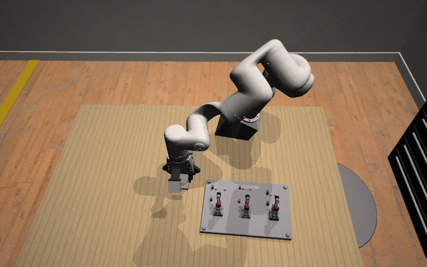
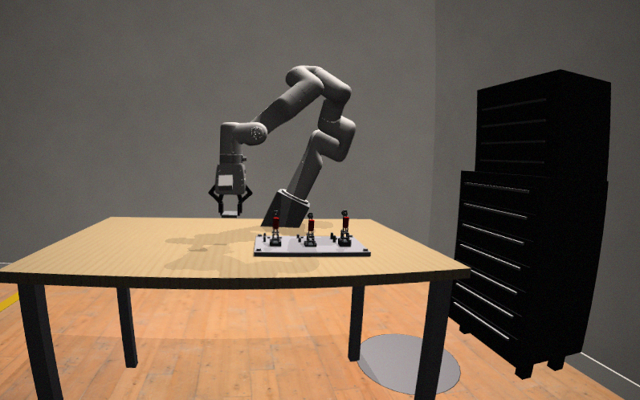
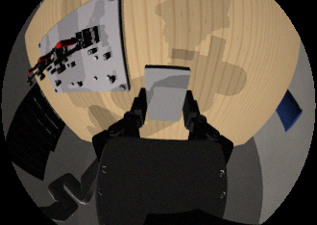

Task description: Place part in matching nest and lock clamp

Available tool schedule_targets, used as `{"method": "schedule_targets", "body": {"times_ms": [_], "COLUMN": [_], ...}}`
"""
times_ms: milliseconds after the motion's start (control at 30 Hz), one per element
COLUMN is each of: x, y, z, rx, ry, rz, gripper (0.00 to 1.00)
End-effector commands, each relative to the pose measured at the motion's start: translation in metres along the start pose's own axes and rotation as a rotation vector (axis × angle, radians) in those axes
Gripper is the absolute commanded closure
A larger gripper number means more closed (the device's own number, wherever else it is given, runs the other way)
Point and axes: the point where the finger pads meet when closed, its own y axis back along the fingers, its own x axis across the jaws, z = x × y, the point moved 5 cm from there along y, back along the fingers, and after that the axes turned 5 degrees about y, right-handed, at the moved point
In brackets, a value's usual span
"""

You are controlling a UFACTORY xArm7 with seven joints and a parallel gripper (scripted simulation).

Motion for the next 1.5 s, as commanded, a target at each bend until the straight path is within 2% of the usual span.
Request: {"method": "schedule_targets", "body": {"times_ms": [0,967,1367,1467], "x": [0.001,-0.001,-0.026,-0.041], "y": [0.002,0.002,0.001,0.0], "z": [-0.001,-0.001,-0.003,-0.005], "rx": [0.003,0.003,0.003,0.003], "ry": [0.0,0.0,0.0,0.0], "rz": [0.004,0.004,0.004,0.004], "gripper": [1.0,1.0,1.0,1.0]}}
